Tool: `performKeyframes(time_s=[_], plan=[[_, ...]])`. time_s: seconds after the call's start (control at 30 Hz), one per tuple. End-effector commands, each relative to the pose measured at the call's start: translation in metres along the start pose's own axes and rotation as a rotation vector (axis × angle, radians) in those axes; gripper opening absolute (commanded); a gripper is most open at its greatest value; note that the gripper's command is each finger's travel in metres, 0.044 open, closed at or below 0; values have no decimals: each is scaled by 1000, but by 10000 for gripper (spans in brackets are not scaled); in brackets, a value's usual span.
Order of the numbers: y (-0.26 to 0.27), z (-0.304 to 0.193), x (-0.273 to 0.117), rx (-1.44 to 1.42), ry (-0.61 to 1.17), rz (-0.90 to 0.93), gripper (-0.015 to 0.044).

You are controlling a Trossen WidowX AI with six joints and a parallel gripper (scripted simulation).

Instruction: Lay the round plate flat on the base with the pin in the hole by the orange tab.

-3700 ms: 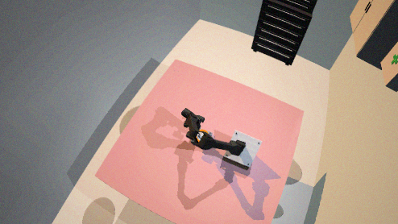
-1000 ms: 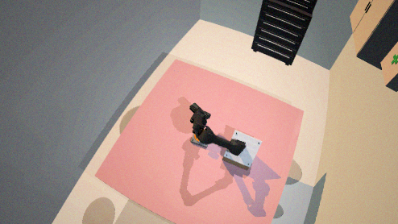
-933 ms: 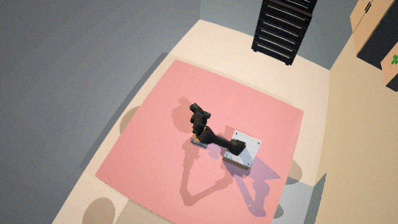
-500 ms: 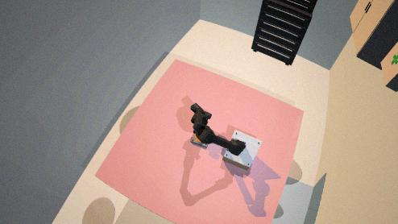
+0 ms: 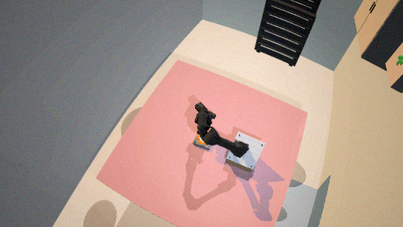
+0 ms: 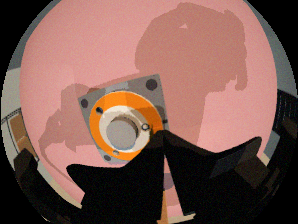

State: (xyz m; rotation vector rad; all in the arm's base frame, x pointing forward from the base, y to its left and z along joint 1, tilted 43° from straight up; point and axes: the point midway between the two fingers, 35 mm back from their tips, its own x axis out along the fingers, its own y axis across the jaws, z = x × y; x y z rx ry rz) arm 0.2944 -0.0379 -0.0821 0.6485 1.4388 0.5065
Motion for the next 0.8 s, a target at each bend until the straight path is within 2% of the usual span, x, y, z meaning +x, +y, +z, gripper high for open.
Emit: performKeyframes(time_s=[0.0, 0.77], plan=[[0, 0, -24, -6, -7, -7, 0], [0, 2, -16, -2, -14, -4, 0]])
